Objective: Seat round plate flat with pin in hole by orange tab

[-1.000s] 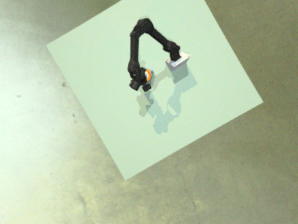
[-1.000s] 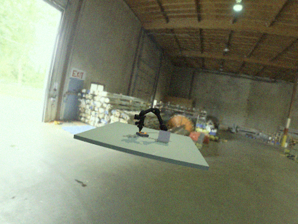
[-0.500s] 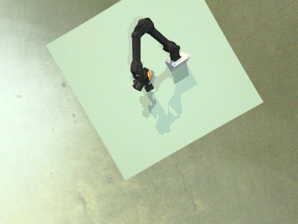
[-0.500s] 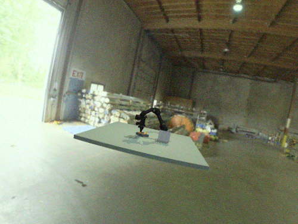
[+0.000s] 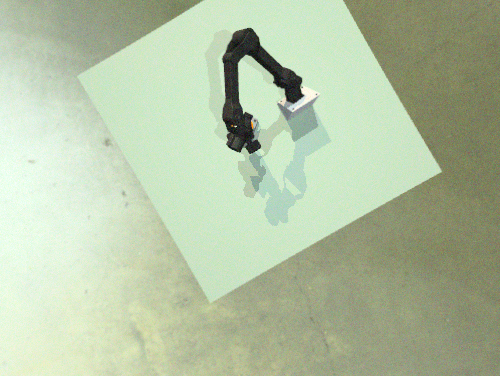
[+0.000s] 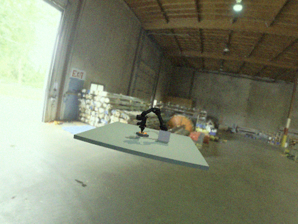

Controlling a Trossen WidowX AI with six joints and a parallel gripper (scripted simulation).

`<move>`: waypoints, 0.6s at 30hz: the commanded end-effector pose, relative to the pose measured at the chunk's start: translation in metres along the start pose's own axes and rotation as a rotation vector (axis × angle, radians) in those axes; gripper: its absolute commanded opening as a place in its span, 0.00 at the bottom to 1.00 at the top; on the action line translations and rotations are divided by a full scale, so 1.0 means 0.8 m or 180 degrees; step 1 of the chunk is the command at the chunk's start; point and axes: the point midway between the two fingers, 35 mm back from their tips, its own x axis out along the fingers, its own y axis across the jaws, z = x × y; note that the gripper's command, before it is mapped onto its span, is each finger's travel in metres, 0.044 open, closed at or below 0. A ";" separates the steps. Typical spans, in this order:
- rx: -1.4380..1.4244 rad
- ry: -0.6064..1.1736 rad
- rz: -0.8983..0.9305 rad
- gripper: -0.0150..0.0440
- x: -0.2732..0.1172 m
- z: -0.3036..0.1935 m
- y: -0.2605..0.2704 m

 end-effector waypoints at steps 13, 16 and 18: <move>-0.0002 0.0039 0.0002 0.25 0.002 -0.024 -0.001; -0.0002 0.0039 0.0002 0.25 0.002 -0.029 -0.002; -0.0003 0.0039 0.0002 0.25 0.002 -0.031 -0.003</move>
